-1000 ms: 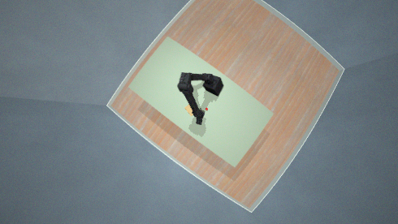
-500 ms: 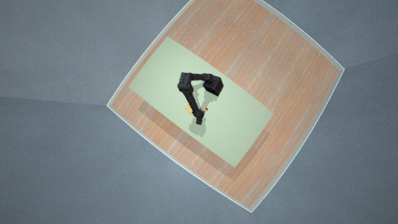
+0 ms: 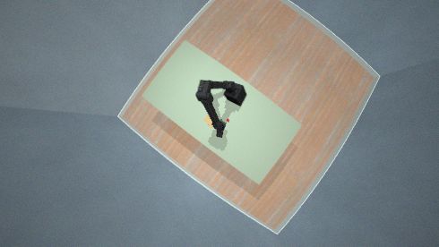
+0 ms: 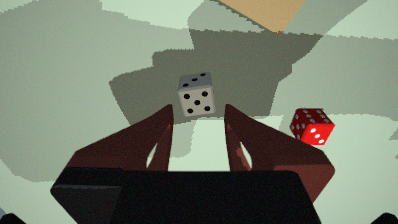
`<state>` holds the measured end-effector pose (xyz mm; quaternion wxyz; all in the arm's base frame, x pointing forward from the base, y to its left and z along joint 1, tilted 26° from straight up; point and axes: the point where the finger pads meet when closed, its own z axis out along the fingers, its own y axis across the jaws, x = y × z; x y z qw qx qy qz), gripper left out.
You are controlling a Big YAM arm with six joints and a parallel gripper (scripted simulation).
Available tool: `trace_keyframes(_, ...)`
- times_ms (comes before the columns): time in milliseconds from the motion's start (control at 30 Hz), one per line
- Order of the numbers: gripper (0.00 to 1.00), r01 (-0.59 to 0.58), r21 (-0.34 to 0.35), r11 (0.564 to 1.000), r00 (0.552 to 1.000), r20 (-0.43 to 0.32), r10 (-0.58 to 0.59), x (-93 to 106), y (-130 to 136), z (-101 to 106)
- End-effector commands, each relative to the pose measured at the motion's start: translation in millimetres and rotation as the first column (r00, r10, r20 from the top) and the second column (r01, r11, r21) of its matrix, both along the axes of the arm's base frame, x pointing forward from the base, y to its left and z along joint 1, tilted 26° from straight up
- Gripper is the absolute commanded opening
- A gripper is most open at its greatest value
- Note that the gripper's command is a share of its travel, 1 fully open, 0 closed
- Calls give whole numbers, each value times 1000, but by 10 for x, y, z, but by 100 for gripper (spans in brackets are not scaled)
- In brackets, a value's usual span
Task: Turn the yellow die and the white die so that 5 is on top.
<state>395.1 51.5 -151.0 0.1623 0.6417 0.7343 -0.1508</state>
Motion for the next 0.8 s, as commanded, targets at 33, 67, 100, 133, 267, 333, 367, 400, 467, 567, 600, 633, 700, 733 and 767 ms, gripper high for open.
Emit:
trace_keyframes(33,38,-10,-1,1000,1000,11,10,49,6,-15)
trace_keyframes(67,38,-10,-1,1000,1000,11,10,44,4,-14)
trace_keyframes(100,38,-10,-2,1000,1000,11,10,39,2,-13)
trace_keyframes(133,38,-10,-2,1000,1000,10,10,34,0,-12)
trace_keyframes(267,38,-10,-1,1000,1000,13,10,47,3,-5)
trace_keyframes(333,38,-10,1,1000,1000,19,10,81,14,6)
trace_keyframes(367,38,-10,1,1000,1000,19,10,80,13,6)
trace_keyframes(400,38,-10,1,1000,1000,19,10,79,13,6)
trace_keyframes(467,38,-10,1,1000,1000,19,10,79,13,6)
trace_keyframes(567,38,-10,1,1000,1000,19,10,79,13,6)
trace_keyframes(600,38,-10,1,1000,1000,19,10,79,13,6)
trace_keyframes(633,38,-10,1,1000,1000,19,10,79,13,6)
trace_keyframes(700,38,-10,1,1000,1000,19,10,79,13,6)
trace_keyframes(733,38,-10,1,1000,1000,19,10,79,13,6)
trace_keyframes(767,38,-10,1,1000,1000,19,10,79,13,6)
